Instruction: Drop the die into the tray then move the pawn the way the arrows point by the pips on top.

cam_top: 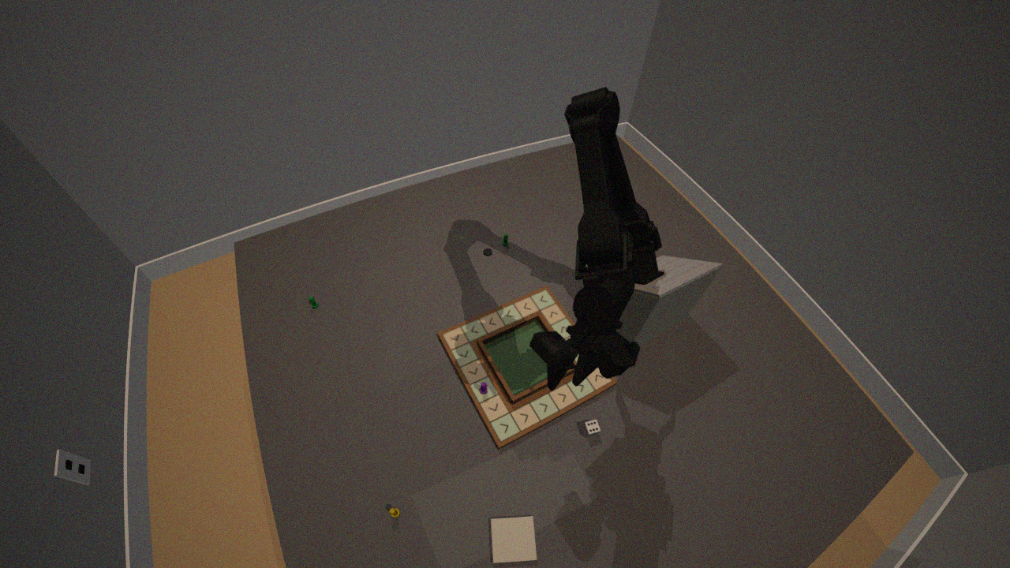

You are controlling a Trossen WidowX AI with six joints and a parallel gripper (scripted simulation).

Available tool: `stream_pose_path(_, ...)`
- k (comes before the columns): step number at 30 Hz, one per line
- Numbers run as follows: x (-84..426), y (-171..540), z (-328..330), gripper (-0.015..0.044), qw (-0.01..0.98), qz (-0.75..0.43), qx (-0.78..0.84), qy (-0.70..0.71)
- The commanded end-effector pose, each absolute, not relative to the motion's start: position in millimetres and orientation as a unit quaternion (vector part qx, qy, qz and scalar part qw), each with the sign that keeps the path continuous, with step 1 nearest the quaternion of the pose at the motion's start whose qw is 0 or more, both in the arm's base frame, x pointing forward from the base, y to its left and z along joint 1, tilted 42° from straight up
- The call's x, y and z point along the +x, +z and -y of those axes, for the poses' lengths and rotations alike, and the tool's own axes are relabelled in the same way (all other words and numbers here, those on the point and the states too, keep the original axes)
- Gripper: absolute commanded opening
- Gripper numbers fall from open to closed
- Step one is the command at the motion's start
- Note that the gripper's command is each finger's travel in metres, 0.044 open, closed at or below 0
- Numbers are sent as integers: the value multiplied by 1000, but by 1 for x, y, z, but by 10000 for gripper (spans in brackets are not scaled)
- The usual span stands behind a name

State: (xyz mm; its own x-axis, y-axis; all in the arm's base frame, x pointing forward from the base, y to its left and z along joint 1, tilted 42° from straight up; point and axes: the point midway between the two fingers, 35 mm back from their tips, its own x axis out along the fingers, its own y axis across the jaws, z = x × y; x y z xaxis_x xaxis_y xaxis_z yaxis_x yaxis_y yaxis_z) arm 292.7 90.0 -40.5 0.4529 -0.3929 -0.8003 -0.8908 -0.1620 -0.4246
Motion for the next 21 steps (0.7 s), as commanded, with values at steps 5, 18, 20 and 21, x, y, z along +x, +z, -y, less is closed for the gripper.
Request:
stream_pose_path(5, 279, -107, -93, 275, 635, -635, -438, 36)
stream_pose_path(18, 264, -147, -85, 275, 664, -675, -268, -178)
stream_pose_path(20, 261, -151, -83, 275, 666, -673, -241, -213)
stream_pose_path(21, 260, -154, -83, 275, 667, -671, -228, -230)
